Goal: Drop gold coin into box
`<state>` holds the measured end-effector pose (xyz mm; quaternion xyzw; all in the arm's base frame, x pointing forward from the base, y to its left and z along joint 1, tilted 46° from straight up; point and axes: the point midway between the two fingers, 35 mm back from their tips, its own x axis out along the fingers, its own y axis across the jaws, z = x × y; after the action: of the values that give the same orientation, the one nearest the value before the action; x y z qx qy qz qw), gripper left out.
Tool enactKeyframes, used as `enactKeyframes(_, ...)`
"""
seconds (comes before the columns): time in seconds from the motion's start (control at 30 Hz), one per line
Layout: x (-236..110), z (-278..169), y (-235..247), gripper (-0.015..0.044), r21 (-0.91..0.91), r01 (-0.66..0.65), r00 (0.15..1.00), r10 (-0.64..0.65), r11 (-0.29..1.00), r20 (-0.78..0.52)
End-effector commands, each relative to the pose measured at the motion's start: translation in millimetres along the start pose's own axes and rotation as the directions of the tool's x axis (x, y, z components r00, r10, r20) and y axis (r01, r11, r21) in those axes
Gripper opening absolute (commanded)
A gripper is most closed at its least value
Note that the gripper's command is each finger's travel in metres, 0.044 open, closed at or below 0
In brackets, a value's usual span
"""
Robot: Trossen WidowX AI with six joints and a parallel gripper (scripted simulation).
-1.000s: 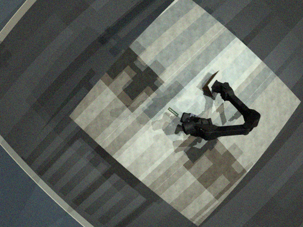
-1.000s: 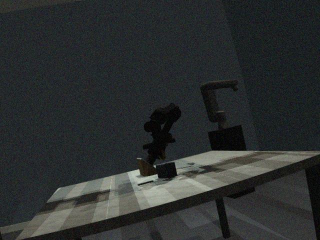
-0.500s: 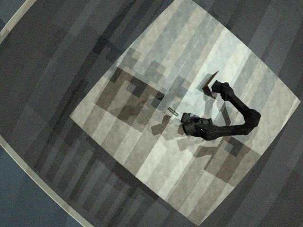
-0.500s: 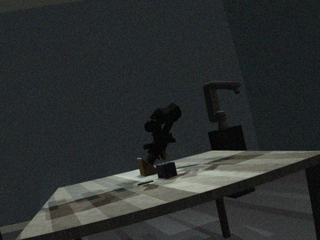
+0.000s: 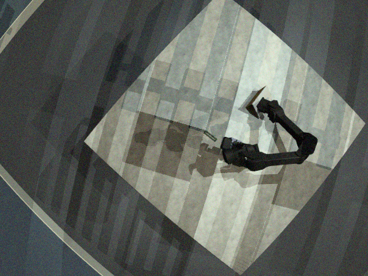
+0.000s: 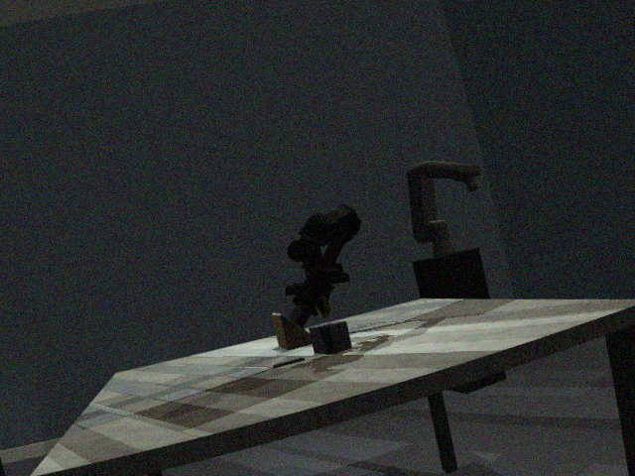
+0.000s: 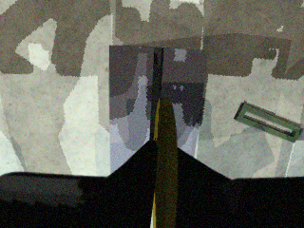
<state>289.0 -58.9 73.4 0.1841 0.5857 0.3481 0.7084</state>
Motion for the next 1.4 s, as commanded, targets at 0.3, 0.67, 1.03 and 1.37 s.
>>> enactKeyframes(0.3,5,1,0,0.0,0.002,-0.001,1.0,0.001,1.0,0.0)
enactKeyframes(0.67,12,0,1,0.0,0.005,-0.001,1.0,0.001,1.0,0.0)
enactKeyframes(1.03,19,1,1,0.0,0.004,-0.002,1.0,0.002,1.0,0.0)
enactKeyframes(1.37,18,1,0,0.0161,-0.001,0.001,1.0,-0.001,1.0,-0.003)
